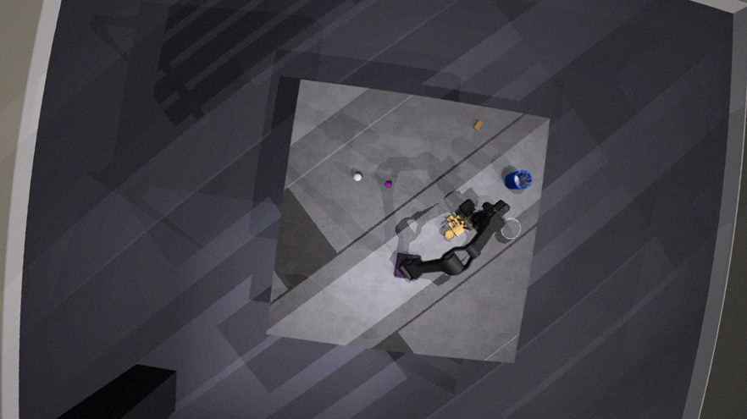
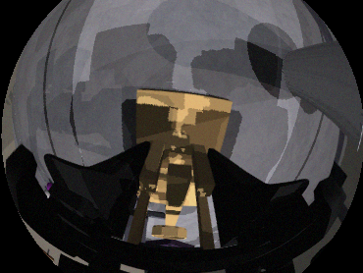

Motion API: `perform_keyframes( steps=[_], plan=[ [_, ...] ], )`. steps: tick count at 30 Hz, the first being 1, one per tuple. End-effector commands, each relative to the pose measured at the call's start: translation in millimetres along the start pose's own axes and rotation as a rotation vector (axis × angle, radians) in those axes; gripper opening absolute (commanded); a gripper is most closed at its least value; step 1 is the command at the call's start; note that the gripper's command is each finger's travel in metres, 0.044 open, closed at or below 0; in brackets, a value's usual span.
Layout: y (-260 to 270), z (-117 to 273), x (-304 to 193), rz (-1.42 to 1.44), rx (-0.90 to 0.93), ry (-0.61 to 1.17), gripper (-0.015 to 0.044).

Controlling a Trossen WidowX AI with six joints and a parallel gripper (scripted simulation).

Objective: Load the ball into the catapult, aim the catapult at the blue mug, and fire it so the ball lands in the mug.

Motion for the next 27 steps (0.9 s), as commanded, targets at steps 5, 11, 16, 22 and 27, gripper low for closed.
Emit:
perform_keyframes(
  steps=[5, 11, 16, 22, 27],
  plan=[
    [0.0, 49.9, -0.2, 0.000, 0.000, 0.000, 0.0000],
    [0.0, 47.6, 1.6, -0.002, 0.000, -0.002, 0.0000],
    [0.1, 40.1, 2.3, -0.002, 0.000, -0.002, 0.0000],
    [0.1, 30.3, 3.0, -0.002, 0.000, -0.002, 0.0000],
    [0.2, 22.1, 3.3, -0.002, 0.001, -0.002, 0.0000]
  ],
)
Point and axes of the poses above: the point midway between the two fingers, 35 mm back from their tips, its own z axis back along the fingers, its own y axis across the jaws, x = y × z, the point moved 1 cm from there along z, back along the fingers, and after that the axes turned 7 degrees about -z, right-handed, at the moved point
